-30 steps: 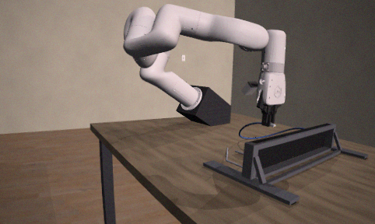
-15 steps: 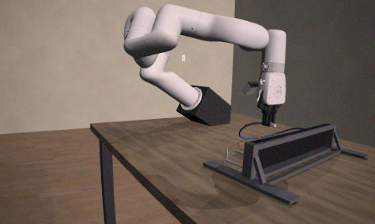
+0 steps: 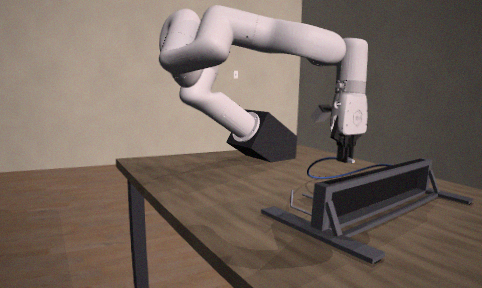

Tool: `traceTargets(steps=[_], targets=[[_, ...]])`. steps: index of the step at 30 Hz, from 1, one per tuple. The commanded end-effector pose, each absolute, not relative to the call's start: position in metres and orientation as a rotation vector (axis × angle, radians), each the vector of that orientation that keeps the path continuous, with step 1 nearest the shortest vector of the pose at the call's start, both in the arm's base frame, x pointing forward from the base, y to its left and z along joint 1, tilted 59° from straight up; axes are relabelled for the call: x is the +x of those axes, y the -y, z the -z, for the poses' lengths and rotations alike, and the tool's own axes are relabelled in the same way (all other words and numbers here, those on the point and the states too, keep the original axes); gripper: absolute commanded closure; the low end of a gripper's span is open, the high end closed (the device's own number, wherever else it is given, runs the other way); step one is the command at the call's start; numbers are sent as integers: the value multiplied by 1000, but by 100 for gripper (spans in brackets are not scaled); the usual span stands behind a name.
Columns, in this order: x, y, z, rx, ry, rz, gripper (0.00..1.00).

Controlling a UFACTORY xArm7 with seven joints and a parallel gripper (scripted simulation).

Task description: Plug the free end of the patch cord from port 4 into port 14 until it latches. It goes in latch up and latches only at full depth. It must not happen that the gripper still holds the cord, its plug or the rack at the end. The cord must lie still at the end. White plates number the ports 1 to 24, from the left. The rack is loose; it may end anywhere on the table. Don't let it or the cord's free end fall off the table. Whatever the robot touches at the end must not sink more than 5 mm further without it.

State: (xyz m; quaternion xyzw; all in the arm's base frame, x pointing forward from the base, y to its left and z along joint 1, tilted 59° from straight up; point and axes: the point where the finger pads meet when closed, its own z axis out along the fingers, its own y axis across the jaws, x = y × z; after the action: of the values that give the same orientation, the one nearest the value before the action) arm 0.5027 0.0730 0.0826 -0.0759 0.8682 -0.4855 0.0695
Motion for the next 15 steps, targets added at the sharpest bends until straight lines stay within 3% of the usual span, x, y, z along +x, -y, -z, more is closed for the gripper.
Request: traceTargets(steps=[1, 15], targets=[[503, -76, -83, -232, -2611, 1456, 100], [504, -76, -84, -233, -2610, 1456, 100]])
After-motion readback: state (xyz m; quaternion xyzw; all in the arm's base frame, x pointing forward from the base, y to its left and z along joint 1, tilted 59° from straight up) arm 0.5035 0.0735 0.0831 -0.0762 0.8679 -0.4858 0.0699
